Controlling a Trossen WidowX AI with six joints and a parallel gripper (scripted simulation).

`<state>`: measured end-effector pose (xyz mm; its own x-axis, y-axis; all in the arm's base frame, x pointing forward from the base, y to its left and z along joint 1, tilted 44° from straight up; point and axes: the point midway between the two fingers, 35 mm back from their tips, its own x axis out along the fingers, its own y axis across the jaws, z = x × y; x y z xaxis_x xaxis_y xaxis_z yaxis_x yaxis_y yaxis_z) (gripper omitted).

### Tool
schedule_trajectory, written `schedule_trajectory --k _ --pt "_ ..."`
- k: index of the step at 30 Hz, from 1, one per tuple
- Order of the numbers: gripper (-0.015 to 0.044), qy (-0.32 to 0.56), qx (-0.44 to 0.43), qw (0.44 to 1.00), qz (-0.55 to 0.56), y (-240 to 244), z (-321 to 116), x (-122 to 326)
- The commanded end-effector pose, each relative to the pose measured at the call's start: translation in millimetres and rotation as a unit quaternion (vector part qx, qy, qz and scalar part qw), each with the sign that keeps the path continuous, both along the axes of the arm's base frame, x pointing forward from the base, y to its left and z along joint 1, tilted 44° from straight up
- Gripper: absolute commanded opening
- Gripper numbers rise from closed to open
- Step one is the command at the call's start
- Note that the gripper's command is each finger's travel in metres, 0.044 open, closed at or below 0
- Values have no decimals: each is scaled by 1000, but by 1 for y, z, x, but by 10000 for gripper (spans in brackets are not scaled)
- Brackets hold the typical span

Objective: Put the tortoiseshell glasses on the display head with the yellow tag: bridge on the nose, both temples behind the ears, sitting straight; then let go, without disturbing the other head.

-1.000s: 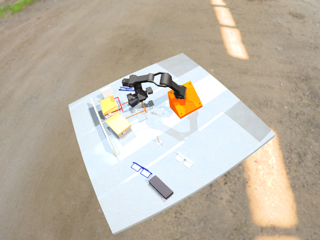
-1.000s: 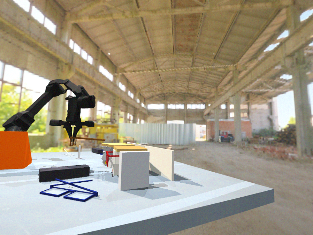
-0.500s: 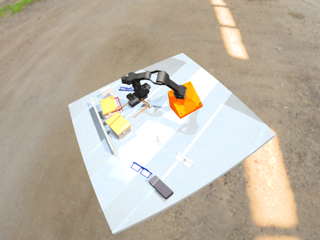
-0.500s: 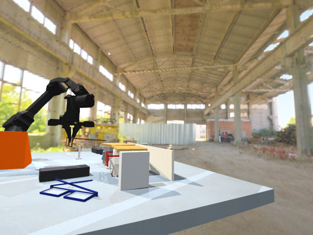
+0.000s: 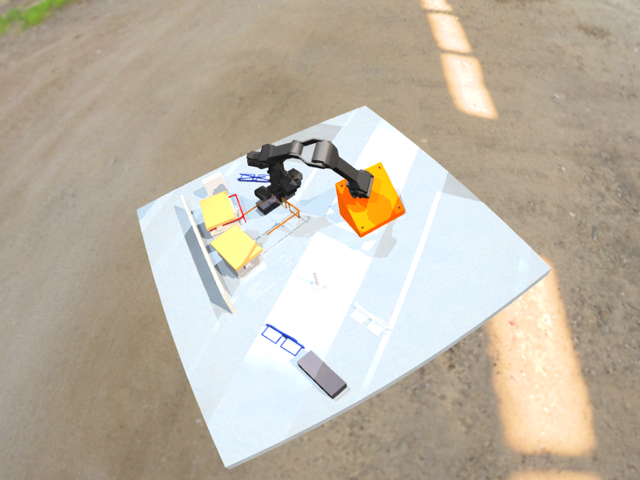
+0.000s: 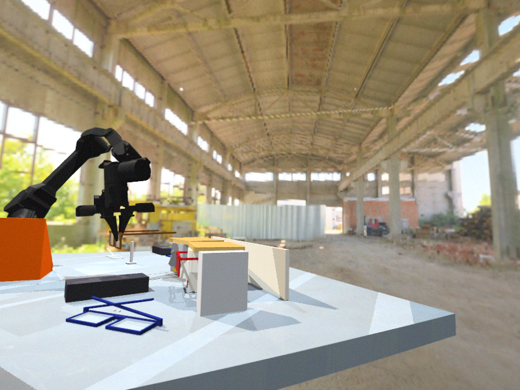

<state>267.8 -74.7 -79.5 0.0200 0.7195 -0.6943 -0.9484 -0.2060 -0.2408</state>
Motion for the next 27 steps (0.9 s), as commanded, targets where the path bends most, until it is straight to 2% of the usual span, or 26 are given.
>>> schedule_trajectory --k 1,27 --pt "0 12 -8 1000 13 4 -4 -1" --pt "0 10 -4 1000 11 20 -21 -1"
